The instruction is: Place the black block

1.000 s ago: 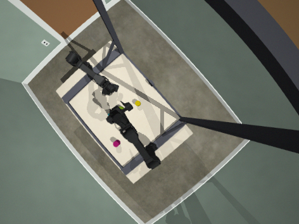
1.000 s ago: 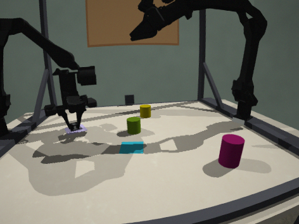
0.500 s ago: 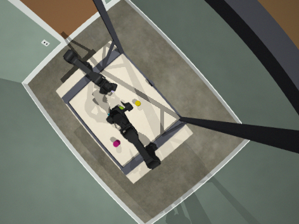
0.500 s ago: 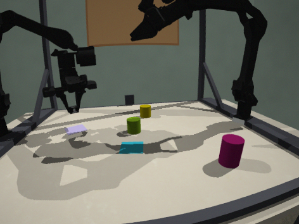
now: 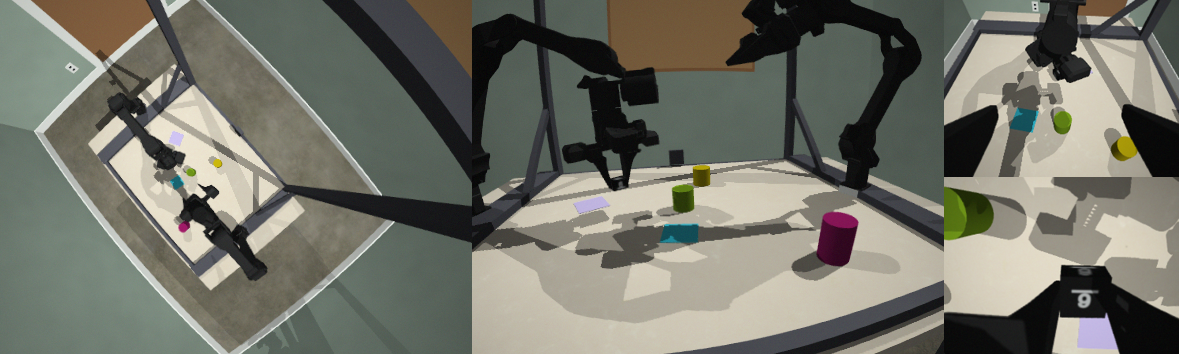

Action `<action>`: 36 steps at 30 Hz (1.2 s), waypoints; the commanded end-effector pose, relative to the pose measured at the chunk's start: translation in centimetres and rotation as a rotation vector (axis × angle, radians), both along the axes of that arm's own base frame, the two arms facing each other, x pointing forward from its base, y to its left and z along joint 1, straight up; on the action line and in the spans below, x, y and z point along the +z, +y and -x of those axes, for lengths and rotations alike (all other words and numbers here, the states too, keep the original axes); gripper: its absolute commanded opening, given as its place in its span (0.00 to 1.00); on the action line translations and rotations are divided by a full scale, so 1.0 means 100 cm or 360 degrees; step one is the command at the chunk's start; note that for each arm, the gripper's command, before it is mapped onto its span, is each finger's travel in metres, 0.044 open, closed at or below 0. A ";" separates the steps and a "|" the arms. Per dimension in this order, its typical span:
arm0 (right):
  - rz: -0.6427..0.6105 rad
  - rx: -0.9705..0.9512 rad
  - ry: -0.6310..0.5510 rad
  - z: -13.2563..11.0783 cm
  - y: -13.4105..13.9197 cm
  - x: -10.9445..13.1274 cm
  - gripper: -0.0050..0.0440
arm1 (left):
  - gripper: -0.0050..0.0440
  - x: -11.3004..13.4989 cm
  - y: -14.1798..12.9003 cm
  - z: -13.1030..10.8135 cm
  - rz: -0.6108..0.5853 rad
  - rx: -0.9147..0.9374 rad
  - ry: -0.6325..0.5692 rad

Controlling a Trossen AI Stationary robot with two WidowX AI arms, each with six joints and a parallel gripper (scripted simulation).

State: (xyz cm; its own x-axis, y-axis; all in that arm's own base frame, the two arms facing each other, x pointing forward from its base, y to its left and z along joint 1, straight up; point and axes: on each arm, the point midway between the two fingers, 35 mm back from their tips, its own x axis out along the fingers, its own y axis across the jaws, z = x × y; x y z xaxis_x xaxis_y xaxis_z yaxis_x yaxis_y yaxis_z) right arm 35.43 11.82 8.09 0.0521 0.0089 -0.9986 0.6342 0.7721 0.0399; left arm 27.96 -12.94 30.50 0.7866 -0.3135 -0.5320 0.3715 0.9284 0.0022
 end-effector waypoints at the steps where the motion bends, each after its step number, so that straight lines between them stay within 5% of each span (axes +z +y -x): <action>1: -0.0013 -0.0004 -0.0047 -0.044 -0.011 0.006 0.00 | 1.00 -0.008 0.032 0.036 0.0015 0.0085 -0.0018; 8: -0.0022 -0.0003 -0.0086 -0.101 -0.030 0.004 0.00 | 1.00 -0.037 0.063 0.075 0.0013 0.0188 -0.0013; 17: -0.0021 -0.0003 -0.0110 -0.135 -0.042 0.002 0.00 | 1.00 -0.056 0.077 0.094 0.0012 0.0248 -0.0012; 29: -0.0014 -0.0004 -0.0075 -0.143 -0.045 -0.007 0.00 | 1.00 -0.057 0.078 0.094 0.0010 0.0251 -0.0007; 36: -0.0033 -0.0005 -0.0206 -0.149 -0.044 0.021 0.00 | 1.00 -0.054 0.077 0.094 0.0012 0.0245 -0.0018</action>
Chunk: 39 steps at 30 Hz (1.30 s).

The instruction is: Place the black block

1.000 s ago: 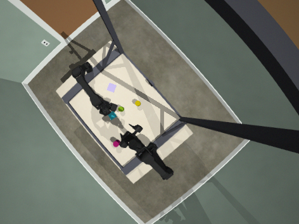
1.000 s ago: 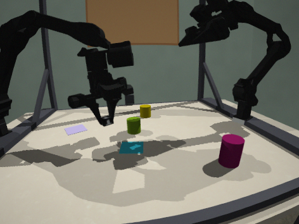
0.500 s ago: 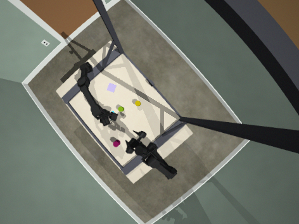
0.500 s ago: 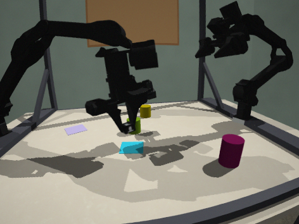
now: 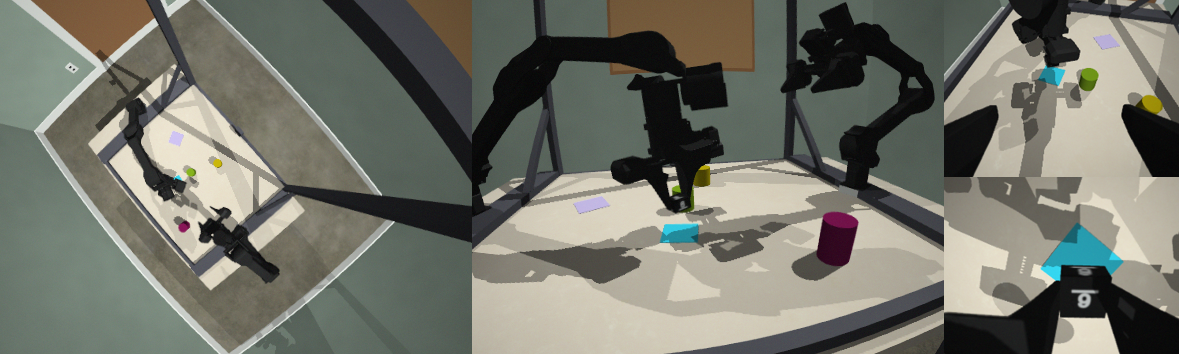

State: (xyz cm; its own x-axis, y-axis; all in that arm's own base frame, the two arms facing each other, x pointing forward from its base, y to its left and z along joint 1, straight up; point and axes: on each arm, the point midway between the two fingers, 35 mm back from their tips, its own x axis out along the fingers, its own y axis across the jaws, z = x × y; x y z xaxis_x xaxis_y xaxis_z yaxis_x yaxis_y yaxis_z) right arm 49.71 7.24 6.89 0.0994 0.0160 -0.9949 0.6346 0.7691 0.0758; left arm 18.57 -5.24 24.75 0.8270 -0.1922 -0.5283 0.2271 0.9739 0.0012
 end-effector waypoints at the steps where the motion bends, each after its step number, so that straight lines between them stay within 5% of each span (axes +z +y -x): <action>1: -0.0021 0.0002 -0.0130 -0.006 0.001 0.032 0.00 | 1.00 0.004 0.000 0.000 0.0007 0.0004 -0.0013; 5: -0.0008 -0.0144 -0.0029 -0.002 0.001 0.004 0.00 | 1.00 0.004 0.000 0.000 0.0007 0.0004 -0.0013; 22: -0.0063 -0.0944 0.0076 -0.001 0.000 -0.023 0.00 | 1.00 0.004 0.000 0.000 0.0007 0.0004 -0.0013; 33: -0.0057 -0.1035 0.0102 0.002 -0.001 -0.024 0.00 | 1.00 0.004 0.000 0.000 0.0007 0.0004 -0.0013; 35: -0.0098 -0.1030 0.0019 -0.004 -0.001 -0.005 0.00 | 1.00 0.004 0.000 0.000 0.0007 0.0004 -0.0013; 39: -0.0086 -0.1029 0.0044 -0.006 0.000 -0.021 0.00 | 1.00 0.004 0.000 0.000 0.0007 0.0004 -0.0013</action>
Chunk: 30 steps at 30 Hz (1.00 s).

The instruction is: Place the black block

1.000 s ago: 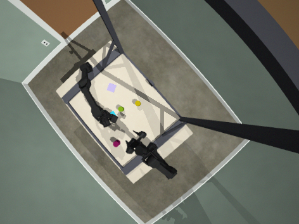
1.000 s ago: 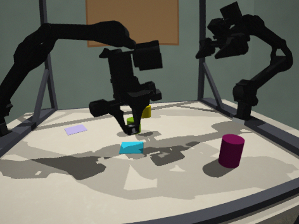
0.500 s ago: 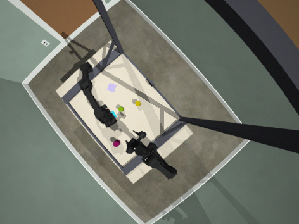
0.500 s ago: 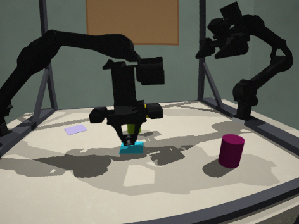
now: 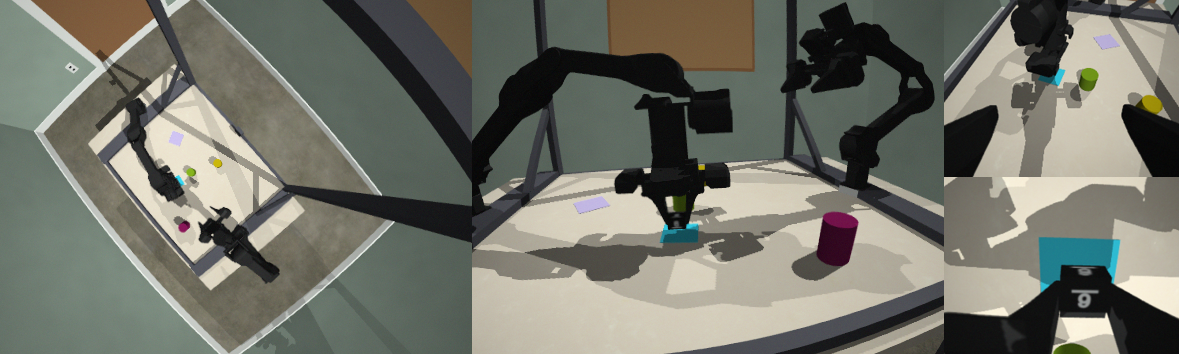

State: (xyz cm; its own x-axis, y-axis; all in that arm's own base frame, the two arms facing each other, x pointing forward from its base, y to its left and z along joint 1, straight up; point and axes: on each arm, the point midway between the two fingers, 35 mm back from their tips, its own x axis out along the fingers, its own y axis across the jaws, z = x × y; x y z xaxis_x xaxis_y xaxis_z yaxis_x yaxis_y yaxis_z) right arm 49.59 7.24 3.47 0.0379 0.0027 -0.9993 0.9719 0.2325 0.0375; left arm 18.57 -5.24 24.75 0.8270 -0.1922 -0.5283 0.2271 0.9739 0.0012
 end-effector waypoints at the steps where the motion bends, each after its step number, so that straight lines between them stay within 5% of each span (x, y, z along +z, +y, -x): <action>1: -0.0012 -0.0008 -0.0053 -0.007 0.000 0.007 0.00 | 1.00 0.004 0.000 0.000 0.0007 0.0004 -0.0012; 30: -0.0018 -0.0006 -0.0091 -0.007 0.001 0.009 0.00 | 1.00 0.004 0.000 0.000 0.0007 0.0004 -0.0012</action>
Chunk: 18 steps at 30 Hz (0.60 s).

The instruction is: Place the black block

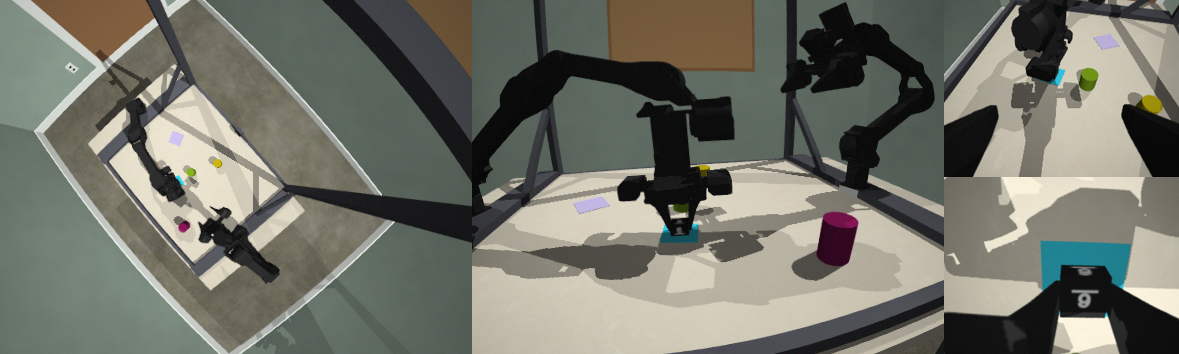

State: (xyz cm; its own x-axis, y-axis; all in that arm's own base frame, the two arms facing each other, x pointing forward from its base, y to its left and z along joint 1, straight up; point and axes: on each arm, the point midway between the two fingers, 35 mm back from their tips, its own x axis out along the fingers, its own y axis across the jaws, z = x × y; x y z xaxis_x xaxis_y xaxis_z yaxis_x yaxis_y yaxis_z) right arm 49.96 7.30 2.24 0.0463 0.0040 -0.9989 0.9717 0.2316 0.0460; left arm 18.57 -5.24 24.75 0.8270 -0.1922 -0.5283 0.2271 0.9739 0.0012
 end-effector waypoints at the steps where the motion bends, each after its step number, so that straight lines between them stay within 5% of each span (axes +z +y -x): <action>1: -0.0016 -0.0005 -0.0078 -0.003 0.001 0.021 0.00 | 1.00 0.004 0.000 0.000 0.0007 0.0004 -0.0012; 15: -0.0011 -0.0002 -0.0062 -0.004 0.001 0.014 0.00 | 1.00 0.004 0.000 0.000 0.0007 0.0004 -0.0012; 16: -0.0011 -0.0002 -0.0062 -0.004 0.001 0.014 0.15 | 1.00 0.004 0.000 0.000 0.0007 0.0004 -0.0012; 18: -0.0011 -0.0002 -0.0062 -0.004 0.001 0.014 0.25 | 1.00 0.004 0.000 0.000 0.0007 0.0004 -0.0012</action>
